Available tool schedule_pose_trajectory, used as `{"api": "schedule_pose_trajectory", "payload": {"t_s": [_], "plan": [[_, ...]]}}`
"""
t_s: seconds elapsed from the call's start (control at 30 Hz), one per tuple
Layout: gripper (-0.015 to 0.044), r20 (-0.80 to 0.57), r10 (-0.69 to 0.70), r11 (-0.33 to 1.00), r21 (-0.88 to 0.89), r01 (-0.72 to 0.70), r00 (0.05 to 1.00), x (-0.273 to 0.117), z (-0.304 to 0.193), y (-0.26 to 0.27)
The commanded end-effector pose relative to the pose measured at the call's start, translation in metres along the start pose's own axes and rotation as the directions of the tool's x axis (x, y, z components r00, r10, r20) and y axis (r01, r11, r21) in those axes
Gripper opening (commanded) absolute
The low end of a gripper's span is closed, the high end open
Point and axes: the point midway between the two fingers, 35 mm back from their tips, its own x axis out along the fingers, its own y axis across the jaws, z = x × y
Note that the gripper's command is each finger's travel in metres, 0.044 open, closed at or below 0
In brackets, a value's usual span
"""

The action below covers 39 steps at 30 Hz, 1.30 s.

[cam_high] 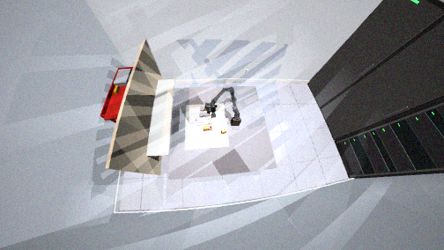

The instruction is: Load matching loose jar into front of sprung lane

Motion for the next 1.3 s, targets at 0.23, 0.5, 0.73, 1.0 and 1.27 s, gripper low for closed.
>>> {"api": "schedule_pose_trajectory", "payload": {"t_s": [0.23,0.5,0.73,1.0,1.27], "plan": [[0.0013,0.005,0.002,1.0,-0.011,-0.002,1.0,-0.006,-0.003,-0.001],[0.0,0.002,0.01,1.0,-0.017,-0.01,1.0,-0.026,-0.003,0.0],[0.0,-0.077,0.026,0.998,-0.058,-0.031,0.997,-0.023,-0.019,0.004],[0.0,-0.035,0.017,0.999,-0.032,-0.018,0.999,-0.069,-0.007,0.004],[0.0,0.001,0.006,1.0,-0.004,-0.006,1.0,-0.105,-0.002,0.003]]}}
